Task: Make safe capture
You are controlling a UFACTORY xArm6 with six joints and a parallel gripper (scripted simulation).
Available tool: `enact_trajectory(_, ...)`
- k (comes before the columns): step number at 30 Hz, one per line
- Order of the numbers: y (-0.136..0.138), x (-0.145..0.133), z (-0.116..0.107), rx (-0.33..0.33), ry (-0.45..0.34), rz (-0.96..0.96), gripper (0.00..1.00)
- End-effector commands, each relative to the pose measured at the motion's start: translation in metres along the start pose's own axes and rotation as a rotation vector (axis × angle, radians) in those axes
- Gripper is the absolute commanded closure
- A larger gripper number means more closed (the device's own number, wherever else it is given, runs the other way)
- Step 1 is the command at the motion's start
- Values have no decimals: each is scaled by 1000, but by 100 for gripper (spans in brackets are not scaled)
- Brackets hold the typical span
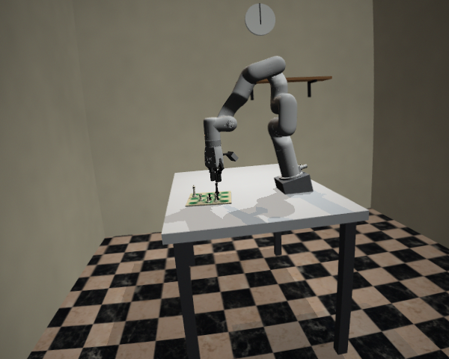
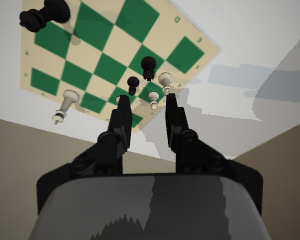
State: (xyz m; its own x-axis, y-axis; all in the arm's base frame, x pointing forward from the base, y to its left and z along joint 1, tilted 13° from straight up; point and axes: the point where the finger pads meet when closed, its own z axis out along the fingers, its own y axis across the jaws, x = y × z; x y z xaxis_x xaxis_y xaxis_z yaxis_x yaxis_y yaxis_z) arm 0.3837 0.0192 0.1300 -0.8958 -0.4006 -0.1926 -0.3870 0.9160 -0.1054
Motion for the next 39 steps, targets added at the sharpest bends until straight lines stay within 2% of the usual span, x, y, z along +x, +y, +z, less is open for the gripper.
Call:
enact_trajectory(1,0,-1,-1,3,-2,2,63)
enact_trajectory(39,0,-1,4,4,-1,3,63)
